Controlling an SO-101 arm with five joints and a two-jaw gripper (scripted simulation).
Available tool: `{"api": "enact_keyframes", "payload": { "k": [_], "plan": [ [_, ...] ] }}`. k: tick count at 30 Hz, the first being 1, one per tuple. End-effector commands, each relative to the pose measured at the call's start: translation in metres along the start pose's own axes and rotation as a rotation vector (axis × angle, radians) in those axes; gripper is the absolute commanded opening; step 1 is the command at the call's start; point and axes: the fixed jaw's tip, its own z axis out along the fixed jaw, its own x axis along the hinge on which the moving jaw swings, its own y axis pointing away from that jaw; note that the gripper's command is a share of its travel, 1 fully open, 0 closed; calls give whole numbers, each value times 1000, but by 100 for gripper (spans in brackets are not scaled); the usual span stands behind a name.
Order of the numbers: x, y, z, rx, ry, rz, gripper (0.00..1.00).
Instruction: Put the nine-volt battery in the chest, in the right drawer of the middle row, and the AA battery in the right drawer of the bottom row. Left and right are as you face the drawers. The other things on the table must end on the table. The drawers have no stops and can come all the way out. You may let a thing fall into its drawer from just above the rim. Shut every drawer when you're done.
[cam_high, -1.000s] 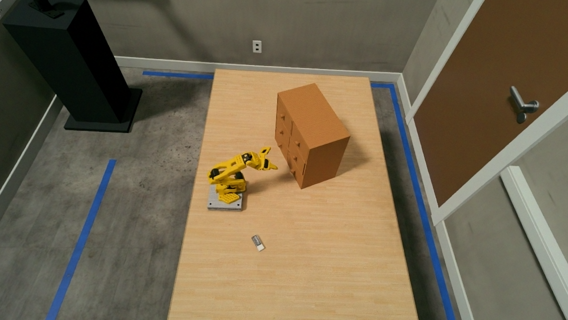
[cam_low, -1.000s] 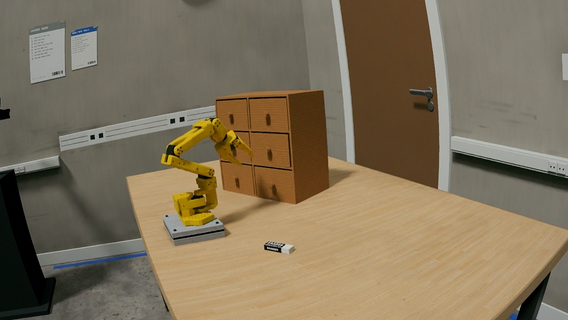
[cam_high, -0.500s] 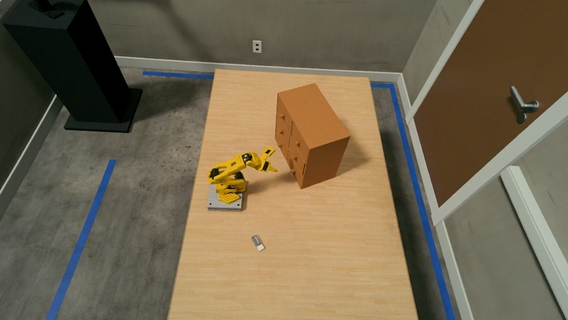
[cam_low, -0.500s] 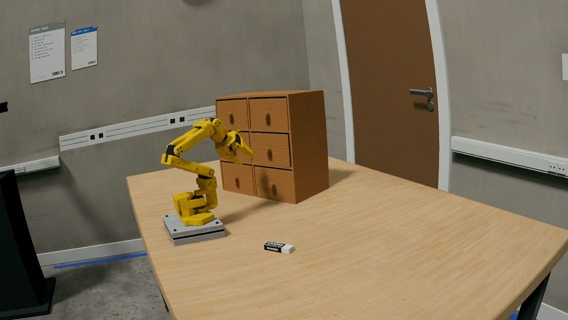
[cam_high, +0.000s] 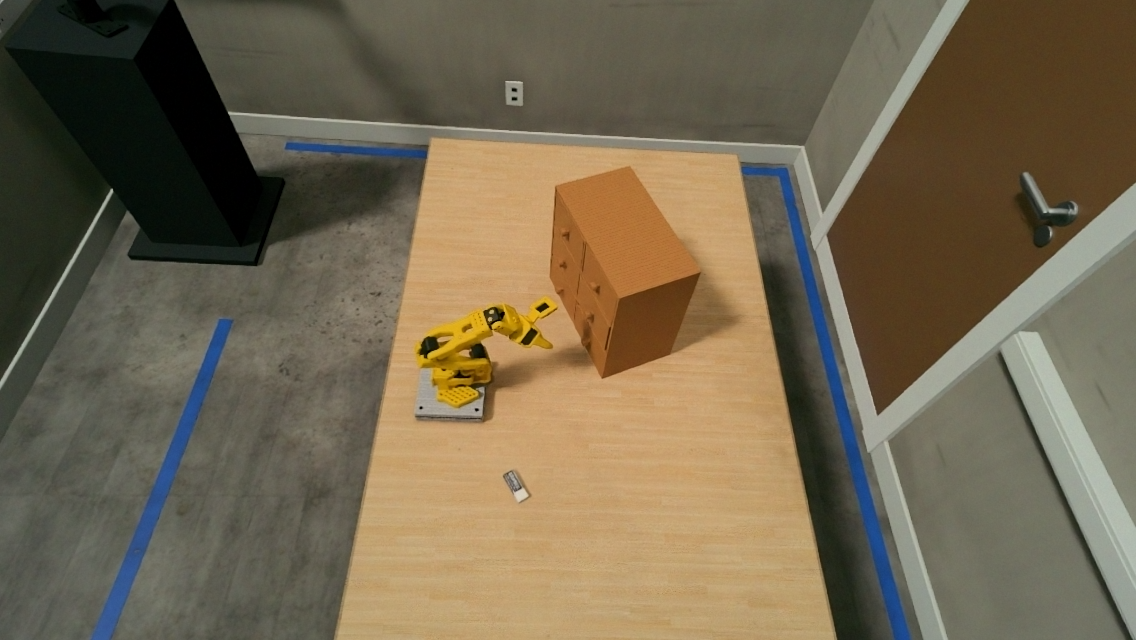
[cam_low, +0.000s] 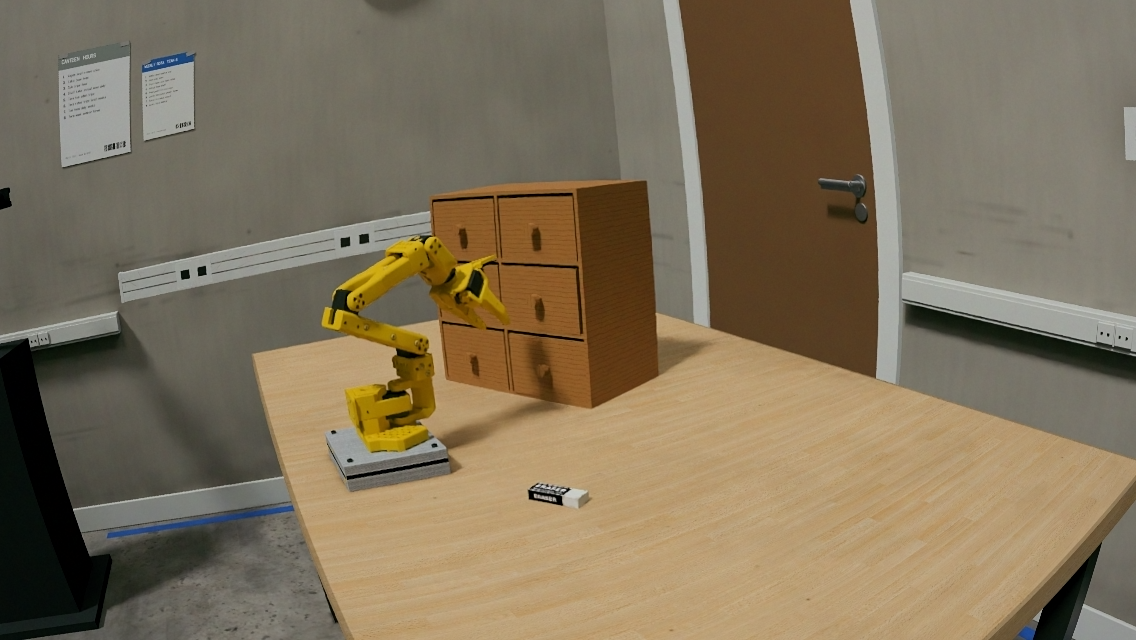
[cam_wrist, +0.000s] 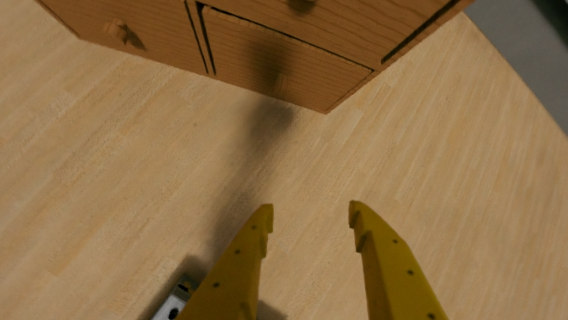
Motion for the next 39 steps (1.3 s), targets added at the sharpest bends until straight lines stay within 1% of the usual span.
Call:
{"api": "enact_keyframes", "payload": {
  "k": [1,5,7,13,39],
  "plan": [
    [-2,-3,-2,10,-10,105,21],
    [-3,-3,-2,12,-10,205,21],
    [-3,-3,-2,12,-10,205,21],
    [-4,-4,-2,14,-10,348,21],
    [-4,-4,-2,14,-10,348,21]
  ]
}}
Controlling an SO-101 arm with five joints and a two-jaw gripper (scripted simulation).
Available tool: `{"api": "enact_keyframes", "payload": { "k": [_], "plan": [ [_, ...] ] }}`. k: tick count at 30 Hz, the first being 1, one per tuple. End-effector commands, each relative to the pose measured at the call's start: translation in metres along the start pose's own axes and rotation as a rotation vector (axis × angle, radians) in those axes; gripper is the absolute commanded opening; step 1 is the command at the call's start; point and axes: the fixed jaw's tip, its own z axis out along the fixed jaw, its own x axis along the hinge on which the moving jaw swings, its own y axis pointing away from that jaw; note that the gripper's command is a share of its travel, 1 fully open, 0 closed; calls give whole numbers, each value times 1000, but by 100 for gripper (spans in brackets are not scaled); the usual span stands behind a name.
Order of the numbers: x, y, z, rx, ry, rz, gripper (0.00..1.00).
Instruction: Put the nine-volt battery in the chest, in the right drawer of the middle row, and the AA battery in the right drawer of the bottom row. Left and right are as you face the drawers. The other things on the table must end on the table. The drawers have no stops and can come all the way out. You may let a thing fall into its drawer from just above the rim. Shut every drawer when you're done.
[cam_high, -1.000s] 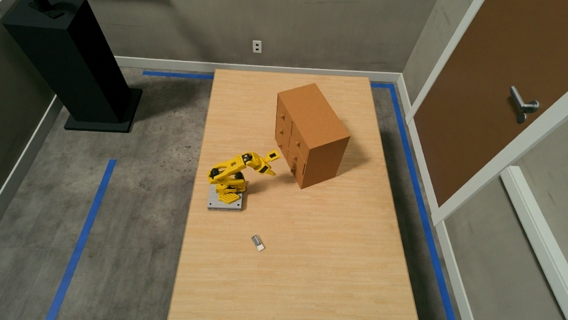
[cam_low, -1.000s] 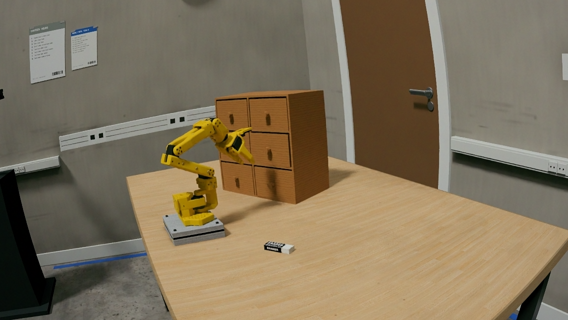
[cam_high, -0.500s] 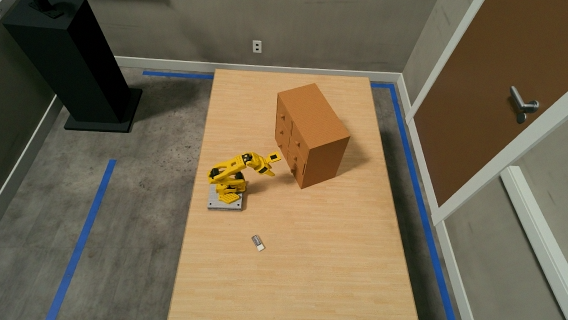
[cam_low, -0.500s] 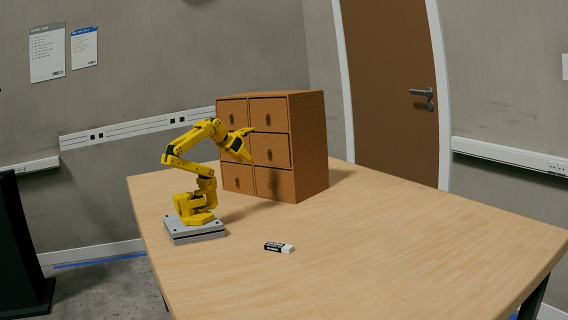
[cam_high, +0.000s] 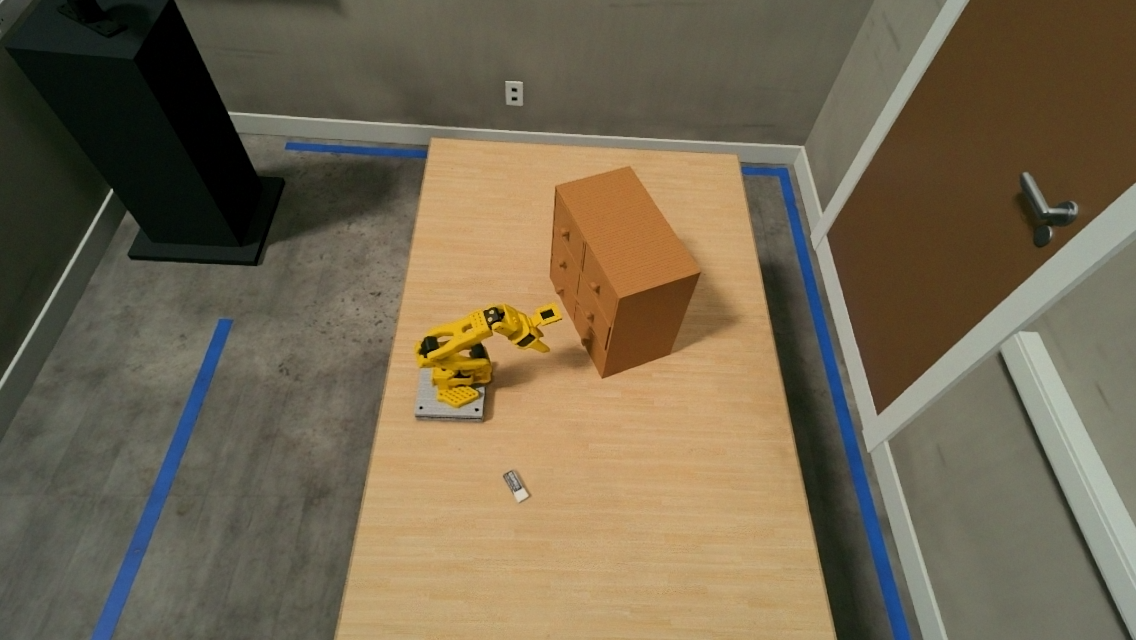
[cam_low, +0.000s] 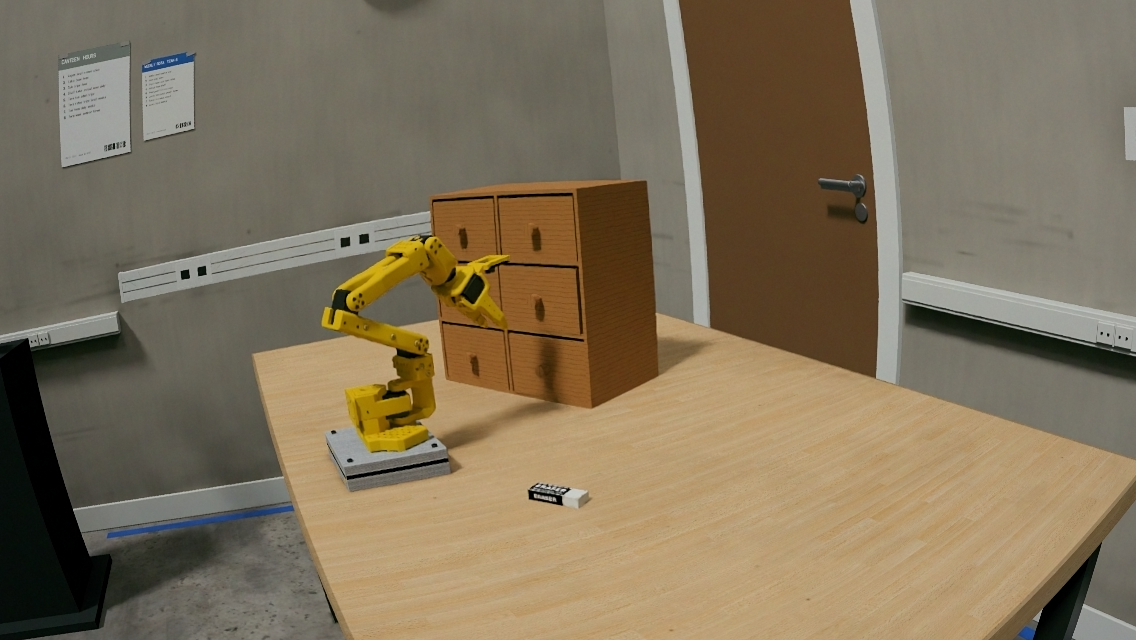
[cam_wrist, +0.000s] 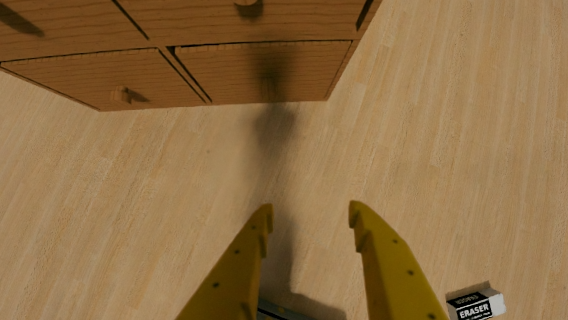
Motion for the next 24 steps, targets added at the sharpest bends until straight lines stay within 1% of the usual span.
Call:
{"api": "enact_keyframes", "payload": {
  "k": [1,19,24],
  "plan": [
    [-2,-2,-2,6,-11,15,21],
    [-2,-2,-2,6,-11,15,21],
    [17,11,3,-45,209,-54,24]
  ]
}}
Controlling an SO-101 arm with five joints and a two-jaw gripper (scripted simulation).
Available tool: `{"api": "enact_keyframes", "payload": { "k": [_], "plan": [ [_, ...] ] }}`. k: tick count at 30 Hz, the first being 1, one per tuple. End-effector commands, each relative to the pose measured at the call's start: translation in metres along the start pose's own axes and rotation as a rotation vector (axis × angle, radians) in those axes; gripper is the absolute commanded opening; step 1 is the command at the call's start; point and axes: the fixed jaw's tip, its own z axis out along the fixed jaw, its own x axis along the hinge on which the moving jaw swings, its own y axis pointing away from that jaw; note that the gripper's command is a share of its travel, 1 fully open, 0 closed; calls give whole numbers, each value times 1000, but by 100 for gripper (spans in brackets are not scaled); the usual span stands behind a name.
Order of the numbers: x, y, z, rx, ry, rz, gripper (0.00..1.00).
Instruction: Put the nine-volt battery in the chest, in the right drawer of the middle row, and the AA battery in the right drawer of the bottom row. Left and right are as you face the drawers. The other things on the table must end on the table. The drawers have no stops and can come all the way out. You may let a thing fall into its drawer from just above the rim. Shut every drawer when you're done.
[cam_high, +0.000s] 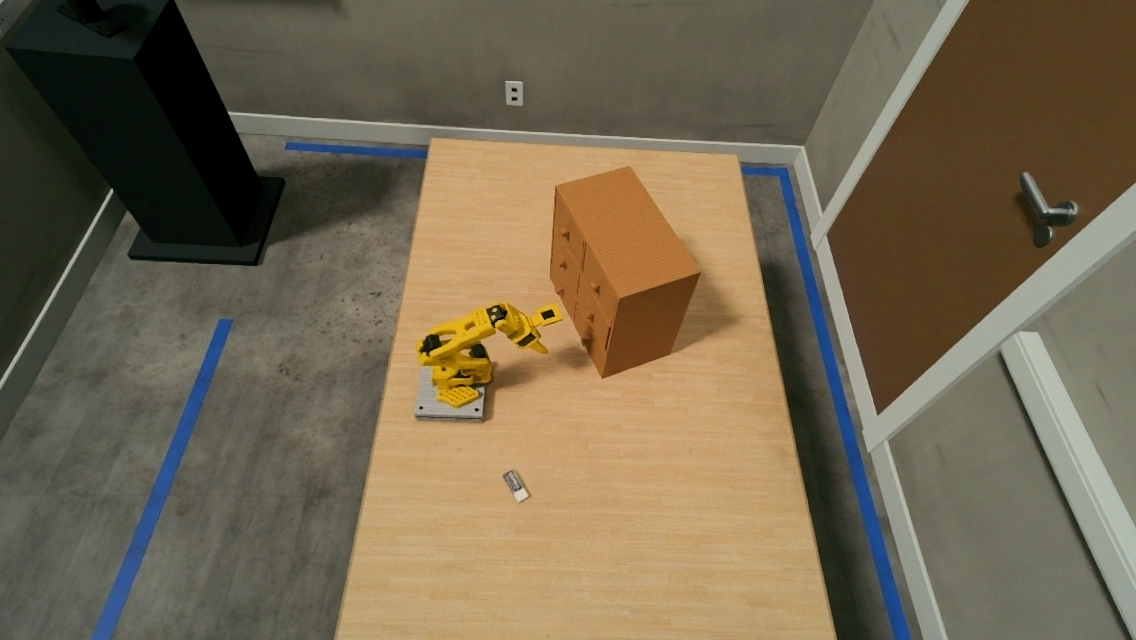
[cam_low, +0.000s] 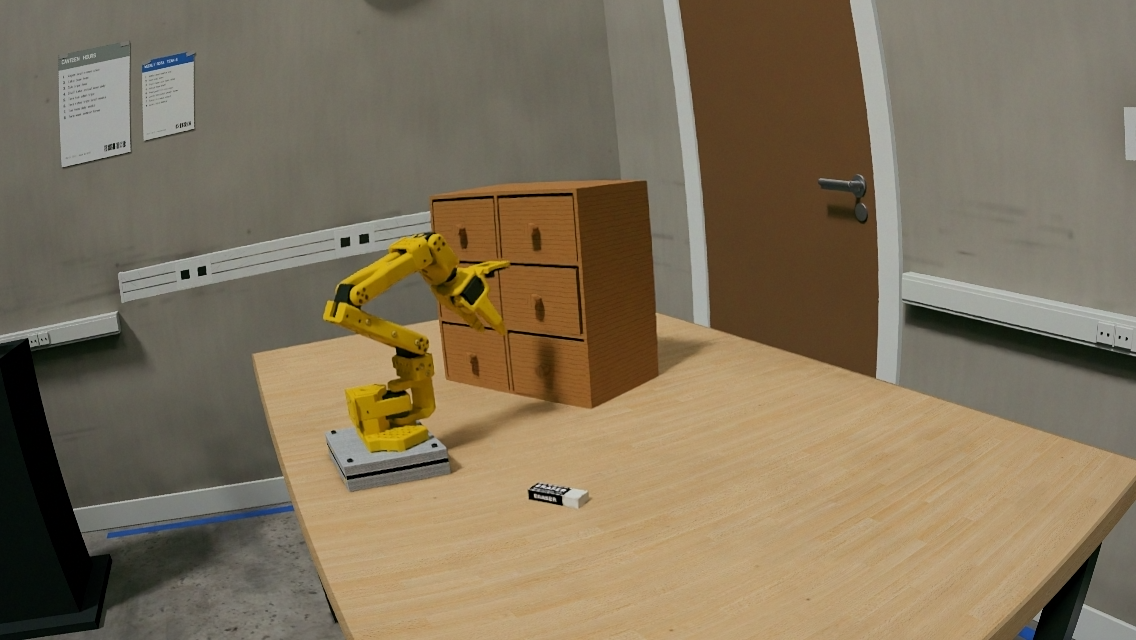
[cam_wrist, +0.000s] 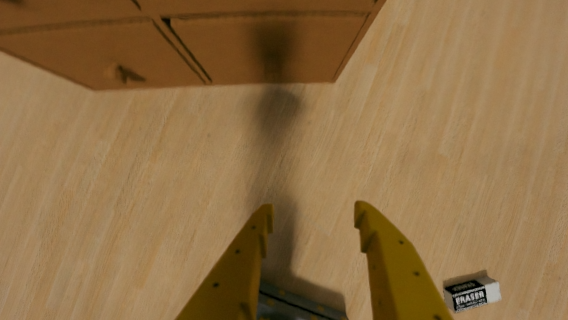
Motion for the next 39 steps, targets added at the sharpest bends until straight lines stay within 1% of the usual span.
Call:
{"api": "enact_keyframes", "payload": {
  "k": [1,5,10,12,13,27,39],
  "plan": [
    [12,10,3,-36,158,-53,25],
    [27,18,5,-64,335,-115,28],
    [46,27,4,-87,555,-199,31],
    [46,27,4,-87,555,-199,31],
    [48,28,3,-89,583,-210,31],
    [48,28,3,-89,583,-210,40],
    [48,28,3,-89,583,-210,40]
  ]
}}
